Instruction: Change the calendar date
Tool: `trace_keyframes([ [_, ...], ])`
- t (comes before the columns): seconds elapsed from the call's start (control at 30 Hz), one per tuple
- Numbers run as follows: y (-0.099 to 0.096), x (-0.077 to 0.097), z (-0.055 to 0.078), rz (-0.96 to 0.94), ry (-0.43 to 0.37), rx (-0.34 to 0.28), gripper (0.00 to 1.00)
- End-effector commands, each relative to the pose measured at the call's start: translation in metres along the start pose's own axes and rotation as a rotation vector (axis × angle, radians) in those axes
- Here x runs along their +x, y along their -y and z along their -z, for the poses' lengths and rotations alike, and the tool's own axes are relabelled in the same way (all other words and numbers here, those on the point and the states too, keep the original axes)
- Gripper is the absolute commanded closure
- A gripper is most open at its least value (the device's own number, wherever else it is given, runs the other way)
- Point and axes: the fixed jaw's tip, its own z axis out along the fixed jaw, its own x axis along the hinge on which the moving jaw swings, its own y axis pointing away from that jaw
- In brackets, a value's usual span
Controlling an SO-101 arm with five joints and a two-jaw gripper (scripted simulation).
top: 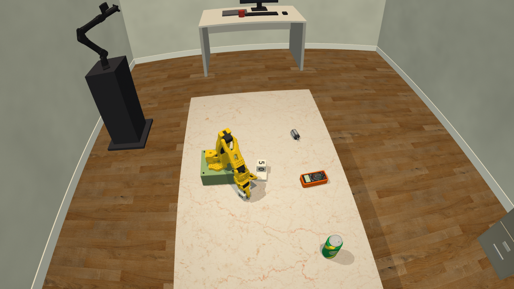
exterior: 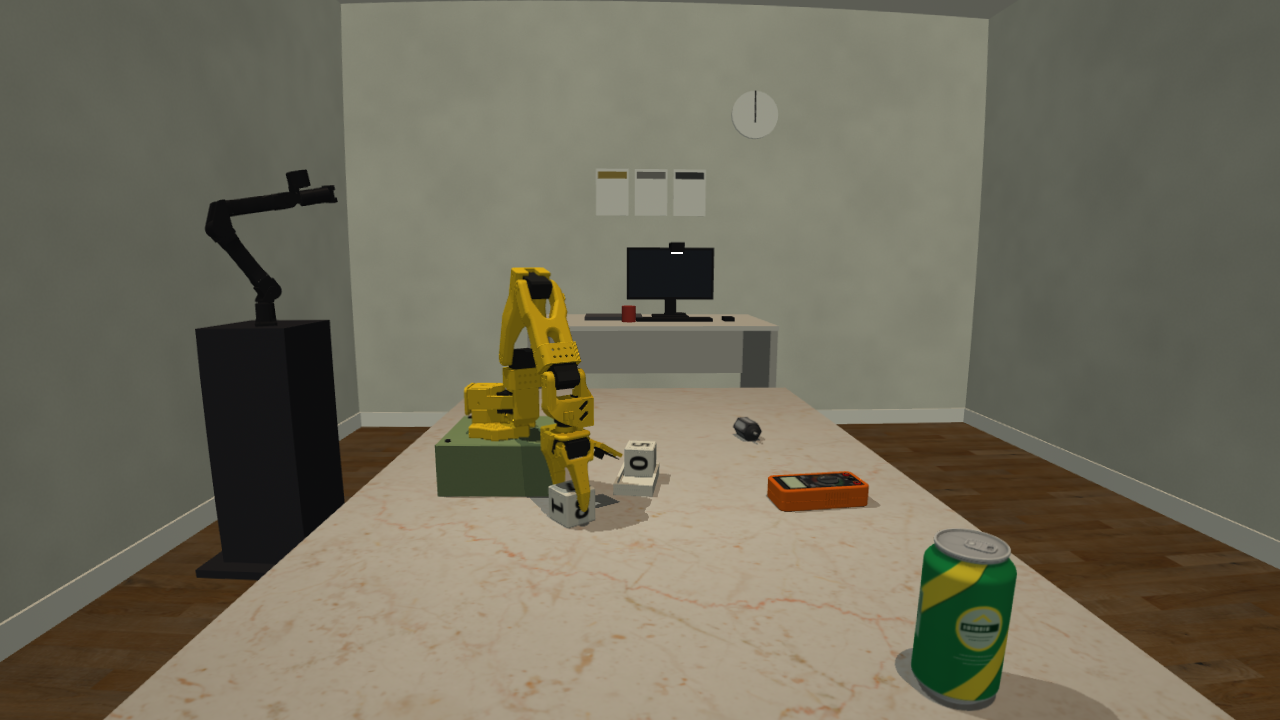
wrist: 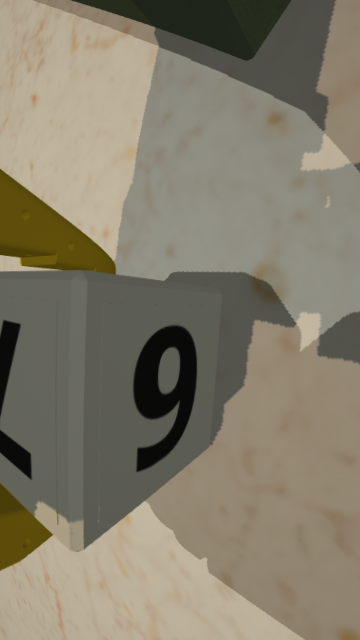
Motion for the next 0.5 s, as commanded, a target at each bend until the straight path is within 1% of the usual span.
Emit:
trace_keyframes([
  [0.0, -0.0013, 0.0006, -0.0014, 0.002, 0.002, -0.012, 0.77],
  [0.17, -0.0013, 0.0006, -0.0014, 0.002, 0.002, -0.012, 0.85],
  [0.23, -0.0013, 0.0006, -0.0014, 0.002, 0.002, -0.012, 0.85],
  [0.47, -0.0013, 0.0006, -0.0014, 0.002, 0.002, -0.012, 0.96],
])
